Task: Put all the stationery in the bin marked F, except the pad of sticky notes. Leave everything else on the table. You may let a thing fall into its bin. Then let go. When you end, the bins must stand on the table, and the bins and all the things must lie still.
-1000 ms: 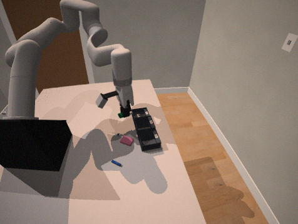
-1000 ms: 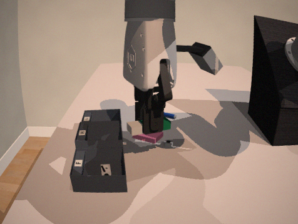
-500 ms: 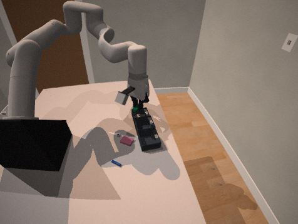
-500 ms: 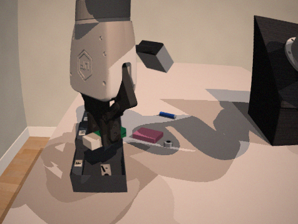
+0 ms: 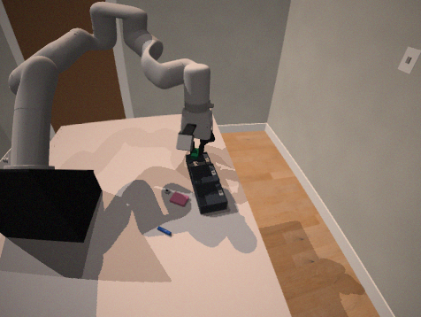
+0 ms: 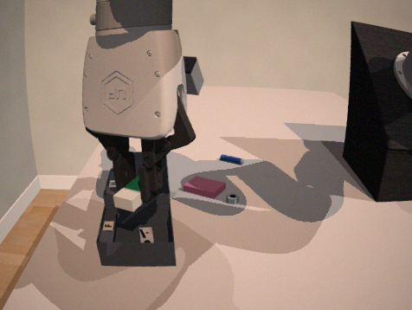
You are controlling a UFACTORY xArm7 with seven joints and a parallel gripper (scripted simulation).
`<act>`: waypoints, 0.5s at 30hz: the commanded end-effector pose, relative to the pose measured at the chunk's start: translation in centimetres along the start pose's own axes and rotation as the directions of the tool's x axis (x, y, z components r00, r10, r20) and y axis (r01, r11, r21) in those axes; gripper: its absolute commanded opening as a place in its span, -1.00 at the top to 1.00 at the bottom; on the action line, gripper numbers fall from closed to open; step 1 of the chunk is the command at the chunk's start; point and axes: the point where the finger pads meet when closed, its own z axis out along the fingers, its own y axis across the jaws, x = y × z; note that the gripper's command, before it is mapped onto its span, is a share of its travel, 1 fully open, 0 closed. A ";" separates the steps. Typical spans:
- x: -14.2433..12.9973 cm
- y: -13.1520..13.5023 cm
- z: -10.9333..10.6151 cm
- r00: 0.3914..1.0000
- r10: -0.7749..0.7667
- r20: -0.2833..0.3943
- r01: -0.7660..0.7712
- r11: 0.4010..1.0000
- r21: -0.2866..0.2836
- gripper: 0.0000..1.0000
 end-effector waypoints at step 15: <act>0.0 -0.2 -0.2 0.882 -0.470 0.015 0.470 0.883 0.008 1.00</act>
